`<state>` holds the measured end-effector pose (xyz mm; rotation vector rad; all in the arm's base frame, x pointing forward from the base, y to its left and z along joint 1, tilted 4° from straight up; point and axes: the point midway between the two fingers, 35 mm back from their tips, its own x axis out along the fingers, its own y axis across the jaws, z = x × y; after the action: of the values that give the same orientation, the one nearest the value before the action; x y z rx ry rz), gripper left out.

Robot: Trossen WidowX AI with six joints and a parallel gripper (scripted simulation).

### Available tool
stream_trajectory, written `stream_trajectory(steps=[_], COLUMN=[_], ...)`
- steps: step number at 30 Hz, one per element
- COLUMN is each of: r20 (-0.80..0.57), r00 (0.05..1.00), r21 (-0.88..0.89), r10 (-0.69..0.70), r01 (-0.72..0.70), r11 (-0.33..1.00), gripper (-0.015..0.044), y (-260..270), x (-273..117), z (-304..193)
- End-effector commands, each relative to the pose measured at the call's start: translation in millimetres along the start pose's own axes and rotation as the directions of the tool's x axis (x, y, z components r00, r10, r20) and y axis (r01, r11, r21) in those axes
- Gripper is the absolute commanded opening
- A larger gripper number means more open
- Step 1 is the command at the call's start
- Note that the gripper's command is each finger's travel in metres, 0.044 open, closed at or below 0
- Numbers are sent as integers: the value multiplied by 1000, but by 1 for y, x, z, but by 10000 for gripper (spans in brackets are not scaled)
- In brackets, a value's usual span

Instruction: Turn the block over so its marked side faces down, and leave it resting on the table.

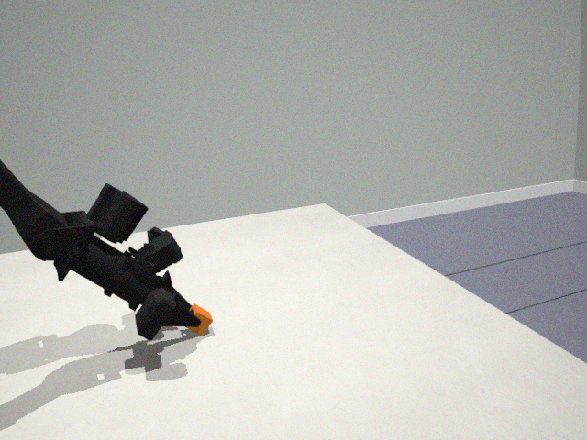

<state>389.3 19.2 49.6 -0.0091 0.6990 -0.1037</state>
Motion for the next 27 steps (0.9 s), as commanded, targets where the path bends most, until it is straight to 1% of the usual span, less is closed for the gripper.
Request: stream_trajectory(steps=[1,12,18,27], r20=[54,212,242,242], r00=[999,977,970,970], r21=[-8,-3,-3,-3], r10=[-5,-11,-11,-11], r01=[6,12,12,12], r11=[1000,1000,1000,1000], gripper=[0,0,0,0], y=[-1,-5,-5,-5], x=[2,-8,-8,-8], z=[-9,-16,-16,-16])
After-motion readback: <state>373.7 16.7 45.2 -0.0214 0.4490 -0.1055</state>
